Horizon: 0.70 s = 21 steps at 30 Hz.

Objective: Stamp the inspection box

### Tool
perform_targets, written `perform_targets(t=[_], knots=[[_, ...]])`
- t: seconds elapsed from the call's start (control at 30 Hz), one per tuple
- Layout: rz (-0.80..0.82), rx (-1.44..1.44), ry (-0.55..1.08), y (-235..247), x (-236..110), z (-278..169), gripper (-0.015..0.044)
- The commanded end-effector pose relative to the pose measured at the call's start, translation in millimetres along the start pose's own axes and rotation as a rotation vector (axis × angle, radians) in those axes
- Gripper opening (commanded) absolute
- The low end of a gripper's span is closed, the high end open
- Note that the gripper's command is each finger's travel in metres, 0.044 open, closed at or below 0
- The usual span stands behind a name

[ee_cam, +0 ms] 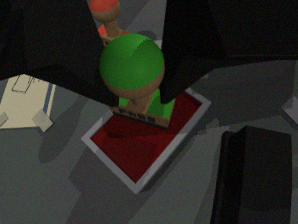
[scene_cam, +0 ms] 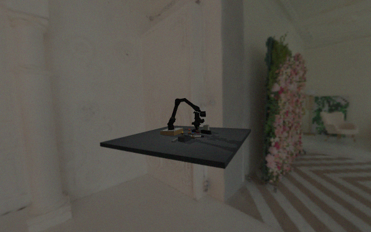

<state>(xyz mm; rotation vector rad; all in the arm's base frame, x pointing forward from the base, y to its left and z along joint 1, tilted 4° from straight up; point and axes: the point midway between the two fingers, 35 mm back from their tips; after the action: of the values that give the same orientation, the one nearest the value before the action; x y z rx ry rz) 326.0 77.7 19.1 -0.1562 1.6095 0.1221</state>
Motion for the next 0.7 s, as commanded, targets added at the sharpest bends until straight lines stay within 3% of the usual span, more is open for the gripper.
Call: perform_targets(t=[0.0,0.67], knots=[[0.001,0.0,-0.015,0,-10,2,0.0],[0.001,0.0,-0.015,-1,-42,1,0.0]])
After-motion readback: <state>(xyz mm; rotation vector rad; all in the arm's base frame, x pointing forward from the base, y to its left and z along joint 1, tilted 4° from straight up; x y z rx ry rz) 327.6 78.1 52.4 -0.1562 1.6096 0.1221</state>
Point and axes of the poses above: the point midway between the two fingers, 35 mm back from their tips, its own x axis out along the fingers, its own y axis across the jaws, z = x × y, and after that the axes turned 14 degrees about -x, right-handed
